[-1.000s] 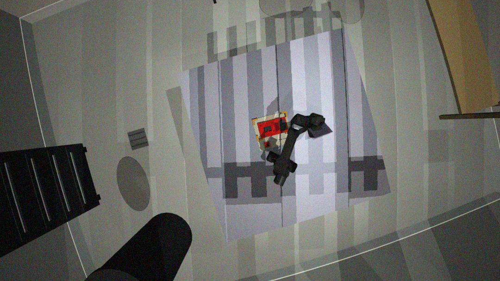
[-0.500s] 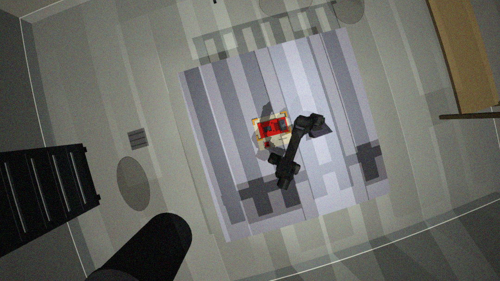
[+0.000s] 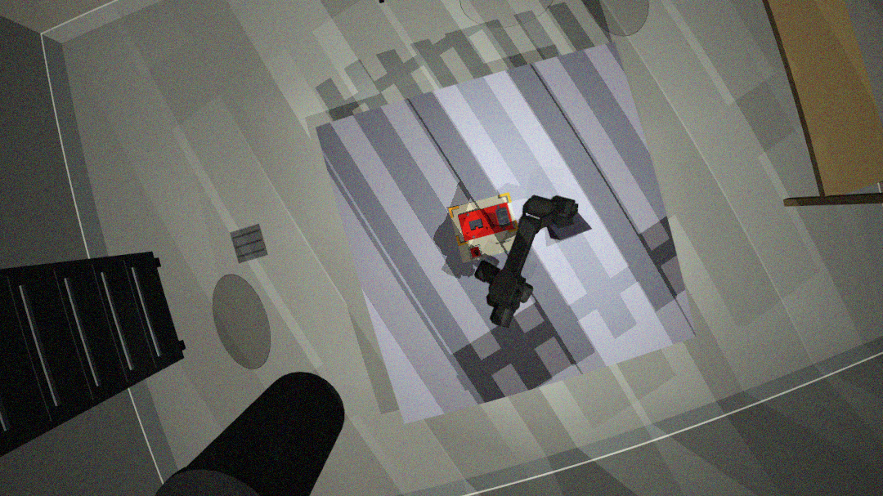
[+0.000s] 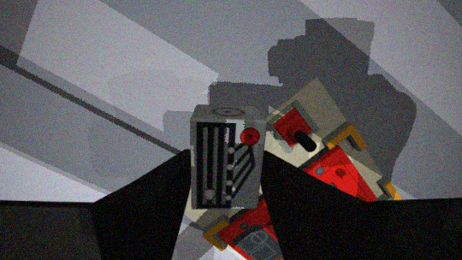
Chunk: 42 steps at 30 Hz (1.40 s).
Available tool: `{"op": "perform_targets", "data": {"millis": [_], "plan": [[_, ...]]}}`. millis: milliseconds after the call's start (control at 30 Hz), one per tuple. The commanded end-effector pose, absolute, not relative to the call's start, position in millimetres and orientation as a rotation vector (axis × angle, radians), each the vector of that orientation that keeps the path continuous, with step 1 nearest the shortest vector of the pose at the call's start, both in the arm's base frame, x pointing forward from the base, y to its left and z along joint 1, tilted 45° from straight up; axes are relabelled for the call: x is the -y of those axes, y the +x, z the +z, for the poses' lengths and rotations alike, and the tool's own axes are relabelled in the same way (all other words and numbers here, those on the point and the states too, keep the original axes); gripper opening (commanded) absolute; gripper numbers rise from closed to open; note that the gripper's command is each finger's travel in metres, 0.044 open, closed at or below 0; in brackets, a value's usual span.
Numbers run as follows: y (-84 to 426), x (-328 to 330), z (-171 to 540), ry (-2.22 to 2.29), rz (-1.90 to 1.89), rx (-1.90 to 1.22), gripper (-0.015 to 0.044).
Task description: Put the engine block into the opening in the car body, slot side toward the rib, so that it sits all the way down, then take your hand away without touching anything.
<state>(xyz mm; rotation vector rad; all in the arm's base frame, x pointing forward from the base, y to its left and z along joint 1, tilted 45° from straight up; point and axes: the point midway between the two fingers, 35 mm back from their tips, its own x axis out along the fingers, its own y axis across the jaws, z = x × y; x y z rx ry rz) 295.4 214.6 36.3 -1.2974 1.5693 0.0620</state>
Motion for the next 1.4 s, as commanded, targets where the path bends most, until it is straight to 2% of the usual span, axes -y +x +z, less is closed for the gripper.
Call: {"op": "perform_targets", "data": {"millis": [0,1367], "plan": [[301,-205,42,-1.257,0.026,-1.56,0.0],[333,-89,96,-0.844,-0.354,-1.45,0.0]]}}
